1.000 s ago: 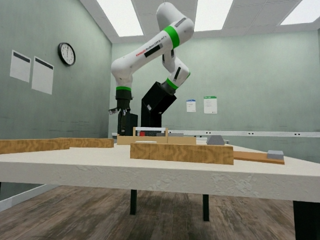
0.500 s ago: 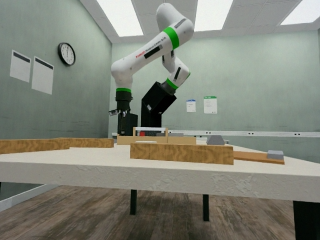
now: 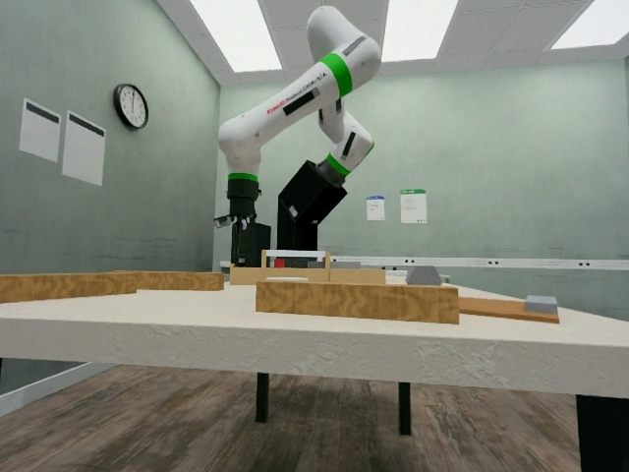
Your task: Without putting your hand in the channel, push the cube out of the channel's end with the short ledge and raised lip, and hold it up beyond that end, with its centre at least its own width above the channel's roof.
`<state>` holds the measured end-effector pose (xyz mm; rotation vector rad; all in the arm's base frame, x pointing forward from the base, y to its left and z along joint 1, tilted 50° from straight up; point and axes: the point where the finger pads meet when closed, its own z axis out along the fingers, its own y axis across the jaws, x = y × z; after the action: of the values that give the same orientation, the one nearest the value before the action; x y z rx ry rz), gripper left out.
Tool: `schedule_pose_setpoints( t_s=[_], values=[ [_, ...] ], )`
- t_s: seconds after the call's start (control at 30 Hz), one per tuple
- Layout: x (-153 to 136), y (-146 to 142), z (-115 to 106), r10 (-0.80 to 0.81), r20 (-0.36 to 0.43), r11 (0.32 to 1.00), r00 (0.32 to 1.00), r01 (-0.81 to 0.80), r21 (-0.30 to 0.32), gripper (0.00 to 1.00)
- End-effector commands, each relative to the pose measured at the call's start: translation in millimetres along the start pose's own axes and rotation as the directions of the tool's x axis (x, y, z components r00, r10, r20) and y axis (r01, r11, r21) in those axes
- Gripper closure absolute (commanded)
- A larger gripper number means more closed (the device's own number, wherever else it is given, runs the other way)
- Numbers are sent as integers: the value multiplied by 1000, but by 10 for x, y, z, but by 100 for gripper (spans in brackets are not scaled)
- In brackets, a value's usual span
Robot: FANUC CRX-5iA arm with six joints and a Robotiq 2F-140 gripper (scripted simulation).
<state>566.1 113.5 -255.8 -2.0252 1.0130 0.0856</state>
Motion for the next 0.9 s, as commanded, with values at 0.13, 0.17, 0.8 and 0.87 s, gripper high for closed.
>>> schedule_pose_setpoints(
  t_s=[0.13, 0.17, 0.8, 0.87],
  values=[
    [7, -1, -7, 0, -1, 1000, 1000, 0, 0, 70],
    [7, -1, -7, 0, -1, 1000, 1000, 0, 0, 70],
    [7, -1, -7, 0, -1, 1000, 1000, 0, 0, 90],
    [7, -1, -7, 0, -1, 1000, 1000, 0, 0, 90]
  ],
)
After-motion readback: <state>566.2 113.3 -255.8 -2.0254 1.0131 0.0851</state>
